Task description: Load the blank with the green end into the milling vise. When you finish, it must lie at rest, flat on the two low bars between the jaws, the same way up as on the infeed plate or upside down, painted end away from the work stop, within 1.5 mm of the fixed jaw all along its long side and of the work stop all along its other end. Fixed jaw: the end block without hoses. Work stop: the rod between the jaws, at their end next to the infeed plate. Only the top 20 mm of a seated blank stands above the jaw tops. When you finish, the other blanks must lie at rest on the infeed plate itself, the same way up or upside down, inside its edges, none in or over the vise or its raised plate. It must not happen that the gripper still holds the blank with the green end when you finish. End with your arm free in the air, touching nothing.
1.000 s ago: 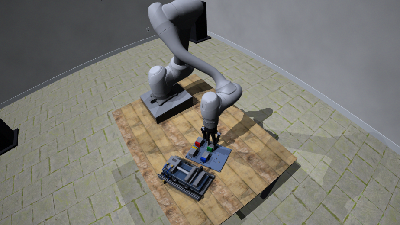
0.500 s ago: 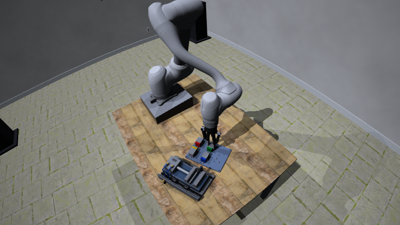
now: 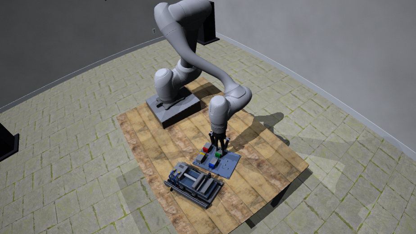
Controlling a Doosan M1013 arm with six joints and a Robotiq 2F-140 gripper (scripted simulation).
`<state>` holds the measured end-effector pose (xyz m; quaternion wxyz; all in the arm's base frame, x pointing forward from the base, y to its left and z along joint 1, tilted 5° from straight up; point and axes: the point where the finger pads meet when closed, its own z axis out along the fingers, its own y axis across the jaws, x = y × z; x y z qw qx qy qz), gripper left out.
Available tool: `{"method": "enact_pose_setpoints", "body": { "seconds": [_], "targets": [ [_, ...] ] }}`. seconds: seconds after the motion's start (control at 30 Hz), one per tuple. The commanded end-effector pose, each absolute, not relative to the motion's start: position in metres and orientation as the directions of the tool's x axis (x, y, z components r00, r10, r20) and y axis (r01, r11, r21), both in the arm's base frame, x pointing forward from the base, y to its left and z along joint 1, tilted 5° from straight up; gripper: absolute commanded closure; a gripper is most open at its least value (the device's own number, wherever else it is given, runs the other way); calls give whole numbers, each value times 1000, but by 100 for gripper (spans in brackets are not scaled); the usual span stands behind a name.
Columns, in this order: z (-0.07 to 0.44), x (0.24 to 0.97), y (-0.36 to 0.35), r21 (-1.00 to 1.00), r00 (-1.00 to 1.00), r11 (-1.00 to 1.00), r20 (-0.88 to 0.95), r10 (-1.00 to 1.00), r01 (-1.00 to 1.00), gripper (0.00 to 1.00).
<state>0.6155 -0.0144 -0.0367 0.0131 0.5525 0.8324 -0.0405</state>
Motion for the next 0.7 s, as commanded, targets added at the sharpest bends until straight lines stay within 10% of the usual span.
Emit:
{"method": "enact_pose_setpoints", "body": {
  "seconds": [0.0,0.67],
  "targets": [
    [-37,615,-14,-53,-389,386,-66,919,921,100],
    [-21,616,-13,-53,-389,386,-66,919,921,100]
  ]
}}
